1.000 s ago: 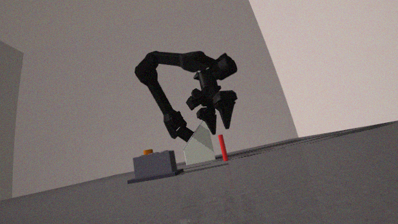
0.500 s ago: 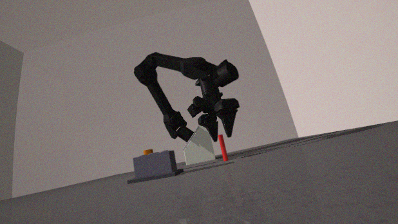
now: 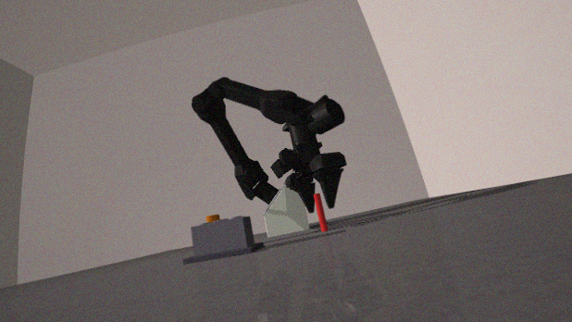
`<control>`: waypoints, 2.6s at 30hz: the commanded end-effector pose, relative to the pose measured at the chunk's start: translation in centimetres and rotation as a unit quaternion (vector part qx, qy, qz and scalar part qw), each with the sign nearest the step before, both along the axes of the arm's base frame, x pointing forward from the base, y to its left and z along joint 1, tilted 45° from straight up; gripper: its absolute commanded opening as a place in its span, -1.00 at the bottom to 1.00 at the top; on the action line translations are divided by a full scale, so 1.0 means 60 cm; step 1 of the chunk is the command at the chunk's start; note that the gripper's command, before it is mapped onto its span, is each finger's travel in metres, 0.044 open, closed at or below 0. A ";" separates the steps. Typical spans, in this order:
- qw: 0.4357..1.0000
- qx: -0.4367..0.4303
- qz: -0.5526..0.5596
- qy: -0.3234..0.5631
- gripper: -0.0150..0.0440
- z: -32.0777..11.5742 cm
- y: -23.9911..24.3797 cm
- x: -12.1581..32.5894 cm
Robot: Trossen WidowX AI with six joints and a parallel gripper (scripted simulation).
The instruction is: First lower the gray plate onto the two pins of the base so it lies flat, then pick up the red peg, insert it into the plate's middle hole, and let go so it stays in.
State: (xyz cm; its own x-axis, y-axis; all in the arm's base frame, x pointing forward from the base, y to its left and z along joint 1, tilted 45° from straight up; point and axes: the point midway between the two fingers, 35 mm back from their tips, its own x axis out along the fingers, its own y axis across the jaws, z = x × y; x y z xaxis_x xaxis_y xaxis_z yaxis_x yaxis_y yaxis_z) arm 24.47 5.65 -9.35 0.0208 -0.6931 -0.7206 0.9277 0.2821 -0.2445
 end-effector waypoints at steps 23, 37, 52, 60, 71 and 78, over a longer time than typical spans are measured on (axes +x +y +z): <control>1.000 -0.003 0.003 0.003 -0.49 -0.003 -0.004 -0.002; 1.000 -0.001 0.004 0.003 -0.49 0.024 0.028 0.003; 1.000 0.000 0.004 0.003 -0.49 0.078 0.085 0.004; 1.000 -0.003 0.006 0.009 -0.49 0.084 0.079 0.010; 1.000 0.004 0.002 0.004 -0.49 0.113 0.056 0.042; 1.000 0.007 -0.006 -0.001 -0.49 0.131 0.039 0.060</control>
